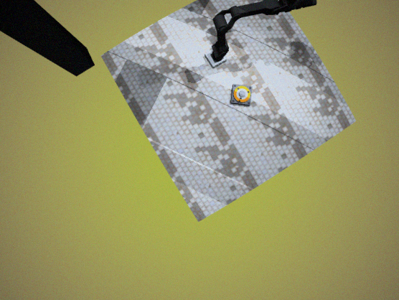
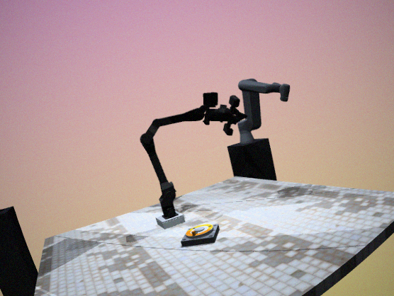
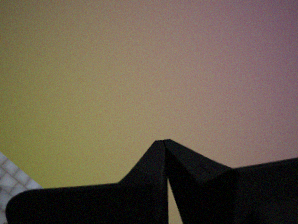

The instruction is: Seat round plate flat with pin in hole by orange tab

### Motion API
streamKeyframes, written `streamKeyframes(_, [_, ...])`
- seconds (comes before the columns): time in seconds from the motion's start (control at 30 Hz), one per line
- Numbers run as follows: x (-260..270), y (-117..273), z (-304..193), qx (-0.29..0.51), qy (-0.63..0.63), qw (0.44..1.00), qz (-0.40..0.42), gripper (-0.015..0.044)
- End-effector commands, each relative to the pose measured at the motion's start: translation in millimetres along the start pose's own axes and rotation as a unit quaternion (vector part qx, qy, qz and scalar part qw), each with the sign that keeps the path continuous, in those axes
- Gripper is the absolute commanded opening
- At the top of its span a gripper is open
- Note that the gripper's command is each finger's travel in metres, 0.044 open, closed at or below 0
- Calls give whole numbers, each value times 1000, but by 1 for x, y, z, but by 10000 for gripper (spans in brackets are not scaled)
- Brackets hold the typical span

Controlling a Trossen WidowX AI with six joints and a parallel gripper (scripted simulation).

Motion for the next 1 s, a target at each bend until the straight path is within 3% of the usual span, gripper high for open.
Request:
streamKeyframes(0.0, [8,0,-55,75,-57,995,26,0])
streamKeyframes(0.17, [15,12,-121,169,-142,975,40,0])
streamKeyframes(0.33, [32,52,-214,305,-281,909,43,0])
streamKeyframes(0.43, [40,68,-239,345,-324,880,40,0])
streamKeyframes(0.6, [73,133,-310,464,-465,754,19,0])
streamKeyframes(0.67, [78,143,-318,479,-483,733,16,0])
streamKeyframes(0.87, [130,238,-363,579,-627,521,-24,0])
streamKeyframes(0.97, [143,260,-368,595,-654,465,-35,0])
Point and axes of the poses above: the point midway between the two fingers, 35 mm back from their tips, its own y axis back along the fingers, its own x axis across the jaws, z = x × y, the point moved 5 cm from there along y, back along the fingers, and after that the axes turned 6 degrees about y, right-handed, at the moved point
